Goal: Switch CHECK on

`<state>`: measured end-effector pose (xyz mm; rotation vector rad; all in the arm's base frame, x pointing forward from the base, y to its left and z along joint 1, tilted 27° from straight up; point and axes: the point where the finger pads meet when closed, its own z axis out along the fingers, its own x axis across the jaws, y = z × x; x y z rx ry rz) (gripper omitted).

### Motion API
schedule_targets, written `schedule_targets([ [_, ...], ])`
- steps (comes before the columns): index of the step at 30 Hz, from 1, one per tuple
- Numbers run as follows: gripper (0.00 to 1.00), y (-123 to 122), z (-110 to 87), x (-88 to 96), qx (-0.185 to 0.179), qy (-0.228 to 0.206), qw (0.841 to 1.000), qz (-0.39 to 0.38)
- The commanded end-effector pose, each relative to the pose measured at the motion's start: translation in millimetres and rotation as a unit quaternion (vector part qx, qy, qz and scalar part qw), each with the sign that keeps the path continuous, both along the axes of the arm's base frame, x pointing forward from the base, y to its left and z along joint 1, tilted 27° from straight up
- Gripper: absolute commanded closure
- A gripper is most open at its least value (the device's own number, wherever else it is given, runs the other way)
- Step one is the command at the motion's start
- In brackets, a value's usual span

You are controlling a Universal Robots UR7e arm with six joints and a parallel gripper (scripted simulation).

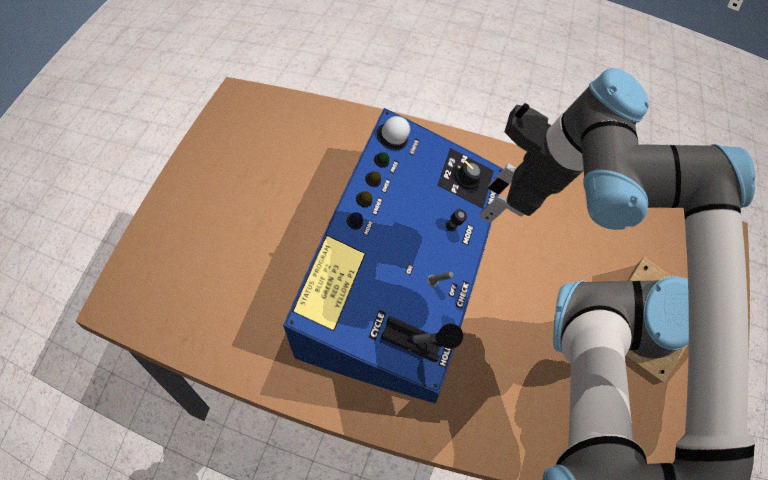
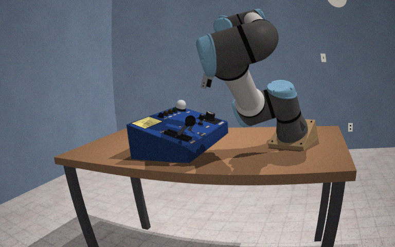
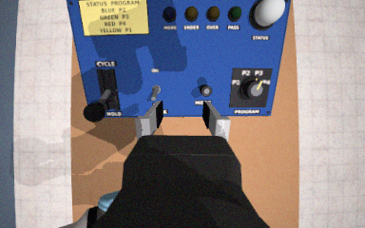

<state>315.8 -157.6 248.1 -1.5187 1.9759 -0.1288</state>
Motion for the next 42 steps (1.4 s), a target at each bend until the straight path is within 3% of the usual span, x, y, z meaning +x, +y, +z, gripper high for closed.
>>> schedule_targets([
  [1, 0.0, 53.3, 5.7, 21.0, 0.002, 0.002, 1.0, 0.01],
  [6, 0.0, 67.8, 7.1, 24.5, 0.001, 0.002, 1.0, 0.014],
  [42, 0.0, 67.1, 7.2, 24.4, 0.001, 0.002, 1.0, 0.013],
])
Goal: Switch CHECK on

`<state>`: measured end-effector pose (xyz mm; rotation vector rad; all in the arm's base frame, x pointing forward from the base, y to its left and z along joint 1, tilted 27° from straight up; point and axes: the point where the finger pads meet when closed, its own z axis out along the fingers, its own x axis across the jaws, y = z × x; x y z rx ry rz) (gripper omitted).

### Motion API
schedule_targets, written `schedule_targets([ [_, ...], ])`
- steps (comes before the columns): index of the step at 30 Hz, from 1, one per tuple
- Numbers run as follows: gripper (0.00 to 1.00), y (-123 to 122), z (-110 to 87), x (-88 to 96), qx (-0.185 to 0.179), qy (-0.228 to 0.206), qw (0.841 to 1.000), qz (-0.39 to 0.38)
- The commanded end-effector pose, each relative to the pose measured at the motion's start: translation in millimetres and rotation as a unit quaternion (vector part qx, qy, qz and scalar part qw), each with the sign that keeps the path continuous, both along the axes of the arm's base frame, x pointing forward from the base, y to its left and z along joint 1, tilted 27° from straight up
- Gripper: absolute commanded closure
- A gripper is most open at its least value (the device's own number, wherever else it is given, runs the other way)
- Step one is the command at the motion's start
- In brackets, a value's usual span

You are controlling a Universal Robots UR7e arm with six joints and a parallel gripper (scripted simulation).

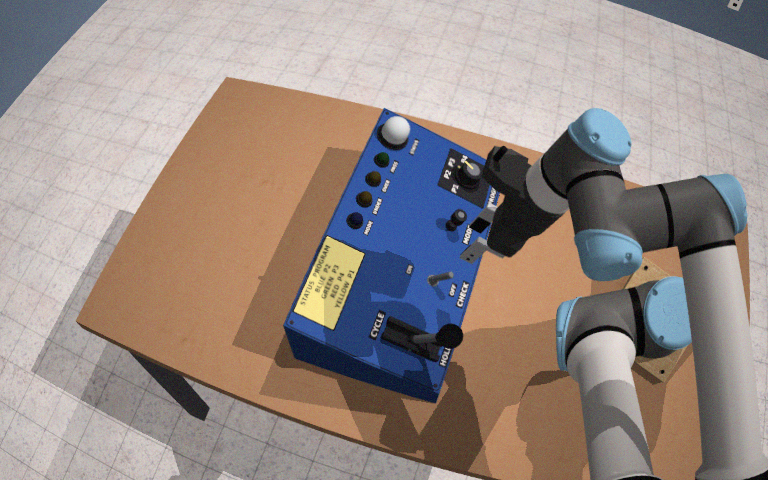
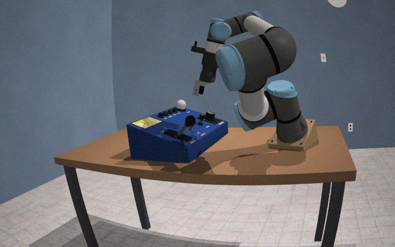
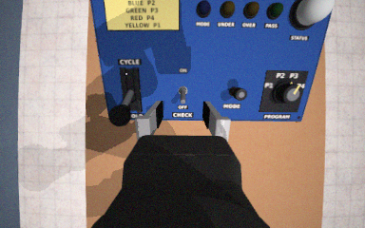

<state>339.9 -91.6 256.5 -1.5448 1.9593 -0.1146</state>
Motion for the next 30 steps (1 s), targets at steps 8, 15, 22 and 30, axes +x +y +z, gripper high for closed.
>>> schedule_targets([
  [8, 0.0, 2.1, -5.0, -7.7, 0.0, 0.001, 1.0, -0.001],
  [15, 0.0, 15.1, -23.0, -39.9, 0.001, 0.001, 1.0, 0.0],
  [22, 1.0, 16.6, -24.6, -42.1, 0.001, 0.0, 1.0, 0.0],
  [30, 1.0, 16.5, -24.0, -41.9, 0.001, 0.0, 1.0, 0.0],
])
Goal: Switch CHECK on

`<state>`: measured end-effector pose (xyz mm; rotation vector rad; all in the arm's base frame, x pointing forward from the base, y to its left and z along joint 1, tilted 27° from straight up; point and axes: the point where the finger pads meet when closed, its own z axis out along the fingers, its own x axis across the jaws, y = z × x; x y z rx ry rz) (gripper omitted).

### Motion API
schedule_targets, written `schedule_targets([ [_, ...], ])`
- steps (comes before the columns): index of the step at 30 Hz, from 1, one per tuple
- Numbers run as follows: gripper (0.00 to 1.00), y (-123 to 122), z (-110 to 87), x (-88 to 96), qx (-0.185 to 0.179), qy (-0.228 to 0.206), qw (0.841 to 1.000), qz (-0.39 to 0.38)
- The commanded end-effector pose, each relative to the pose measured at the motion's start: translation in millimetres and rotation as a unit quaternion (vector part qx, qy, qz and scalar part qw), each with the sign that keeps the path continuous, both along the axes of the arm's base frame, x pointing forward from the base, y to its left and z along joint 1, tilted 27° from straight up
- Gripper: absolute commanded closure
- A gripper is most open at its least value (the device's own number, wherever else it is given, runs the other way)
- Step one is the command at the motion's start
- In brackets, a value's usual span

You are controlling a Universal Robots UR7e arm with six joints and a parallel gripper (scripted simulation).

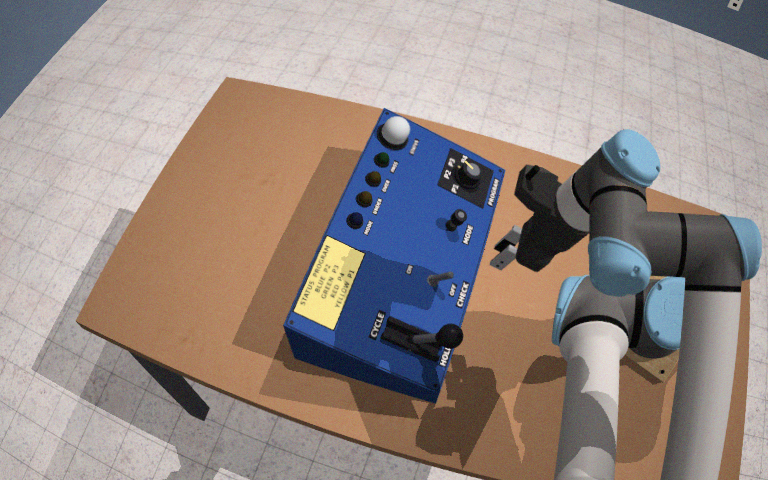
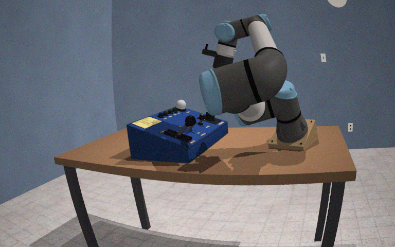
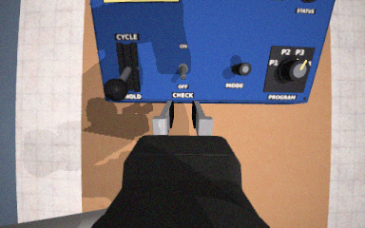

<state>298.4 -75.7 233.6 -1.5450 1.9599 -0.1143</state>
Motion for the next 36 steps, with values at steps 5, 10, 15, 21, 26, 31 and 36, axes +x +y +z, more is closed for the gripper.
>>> schedule_targets([
  [5, 1.0, 0.5, -1.1, -0.3, 0.001, 0.0, 1.0, 0.0],
  [10, 1.0, 0.5, -1.1, -0.3, 0.001, 0.0, 1.0, 0.0],
  [15, 1.0, 0.5, -1.1, -0.3, 0.001, 0.0, 1.0, 0.0],
  [21, 1.0, 0.5, -1.1, -0.3, 0.001, 0.0, 1.0, 0.0],
  [26, 1.0, 0.6, -1.2, -0.3, 0.001, 0.0, 1.0, 0.0],
  [31, 1.0, 2.0, -3.1, 1.0, 0.002, 0.0, 1.0, 0.001],
  [36, 1.0, 3.9, -8.0, 4.2, 0.002, 0.0, 1.0, 0.001],
])
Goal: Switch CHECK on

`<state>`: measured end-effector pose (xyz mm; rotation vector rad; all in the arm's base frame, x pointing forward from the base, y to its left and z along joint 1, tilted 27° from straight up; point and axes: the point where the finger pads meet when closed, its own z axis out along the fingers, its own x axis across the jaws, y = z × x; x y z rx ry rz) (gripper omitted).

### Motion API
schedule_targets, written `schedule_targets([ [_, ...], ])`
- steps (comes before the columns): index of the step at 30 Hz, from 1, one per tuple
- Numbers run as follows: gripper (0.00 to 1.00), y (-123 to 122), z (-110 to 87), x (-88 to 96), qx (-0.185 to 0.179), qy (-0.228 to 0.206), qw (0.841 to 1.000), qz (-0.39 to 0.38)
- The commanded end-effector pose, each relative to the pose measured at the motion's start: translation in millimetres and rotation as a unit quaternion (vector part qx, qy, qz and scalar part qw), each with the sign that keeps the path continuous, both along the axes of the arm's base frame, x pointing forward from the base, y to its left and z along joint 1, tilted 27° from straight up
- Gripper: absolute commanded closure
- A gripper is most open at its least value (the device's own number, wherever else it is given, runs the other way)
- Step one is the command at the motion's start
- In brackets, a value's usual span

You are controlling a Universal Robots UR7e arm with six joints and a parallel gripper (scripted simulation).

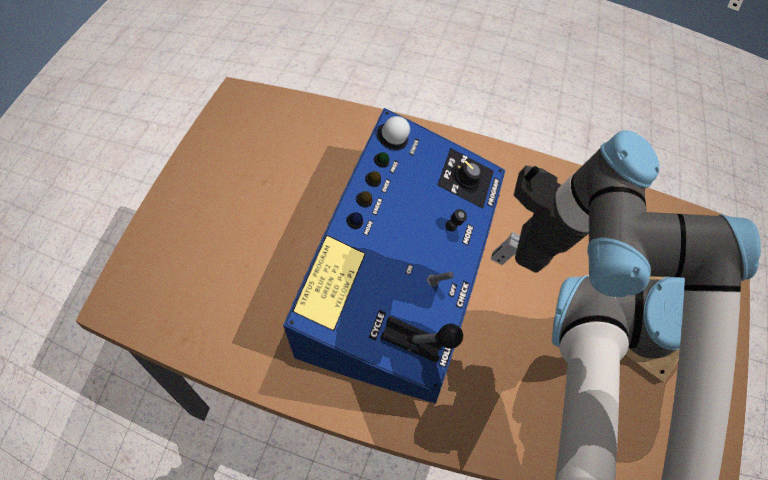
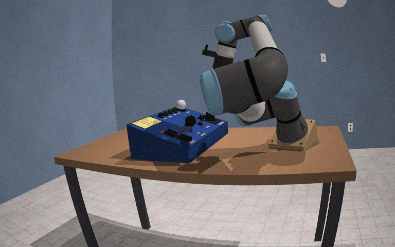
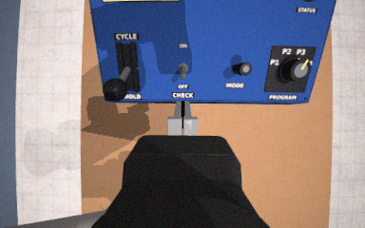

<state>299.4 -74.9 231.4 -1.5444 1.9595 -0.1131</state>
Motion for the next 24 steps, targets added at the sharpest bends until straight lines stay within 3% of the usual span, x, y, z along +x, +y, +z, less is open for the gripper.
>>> schedule_targets([
  [1, 1.0, 3.7, -7.2, 4.2, 0.001, 0.0, 1.0, 0.001],
  [24, 1.0, 23.6, -58.0, 36.6, 0.002, 0.0, 1.0, 0.001],
])
